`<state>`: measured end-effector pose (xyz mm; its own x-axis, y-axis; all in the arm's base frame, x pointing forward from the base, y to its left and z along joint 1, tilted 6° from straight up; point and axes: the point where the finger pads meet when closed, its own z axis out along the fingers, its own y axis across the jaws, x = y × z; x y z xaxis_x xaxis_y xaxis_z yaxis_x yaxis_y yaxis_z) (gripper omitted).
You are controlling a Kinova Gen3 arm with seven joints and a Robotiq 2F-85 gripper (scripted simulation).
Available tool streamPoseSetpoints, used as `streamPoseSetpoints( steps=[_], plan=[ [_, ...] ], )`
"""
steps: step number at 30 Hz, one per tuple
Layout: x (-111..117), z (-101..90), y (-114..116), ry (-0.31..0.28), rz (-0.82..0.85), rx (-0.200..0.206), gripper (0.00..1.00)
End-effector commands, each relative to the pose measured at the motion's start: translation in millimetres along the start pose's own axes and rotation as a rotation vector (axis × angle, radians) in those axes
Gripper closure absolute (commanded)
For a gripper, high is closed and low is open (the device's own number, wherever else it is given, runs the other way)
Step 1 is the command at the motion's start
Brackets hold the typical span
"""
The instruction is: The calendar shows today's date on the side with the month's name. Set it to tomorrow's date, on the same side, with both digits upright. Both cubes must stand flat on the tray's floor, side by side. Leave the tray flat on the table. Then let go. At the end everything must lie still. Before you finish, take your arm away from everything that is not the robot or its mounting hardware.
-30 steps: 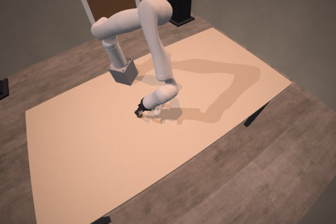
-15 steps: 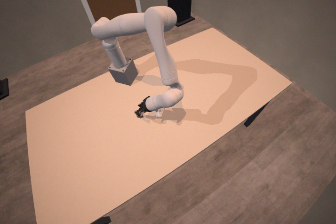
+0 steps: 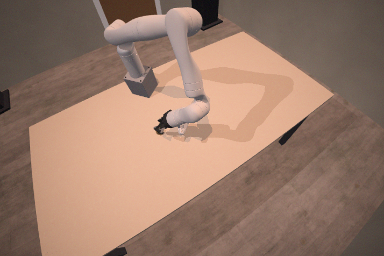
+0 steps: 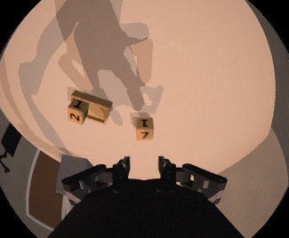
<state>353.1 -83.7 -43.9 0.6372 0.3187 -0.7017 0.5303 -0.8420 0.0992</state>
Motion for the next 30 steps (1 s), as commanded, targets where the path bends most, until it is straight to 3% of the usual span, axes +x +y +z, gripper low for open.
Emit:
streamPoseSetpoints(
  steps=[1, 30],
  plan=[
    [-1.9, -0.3, 0.8, -0.007, 0.008, -0.002, 0.54],
    [22.9, 21.0, 1.7, 0.004, 0.007, -0.004, 0.54]
  ],
)
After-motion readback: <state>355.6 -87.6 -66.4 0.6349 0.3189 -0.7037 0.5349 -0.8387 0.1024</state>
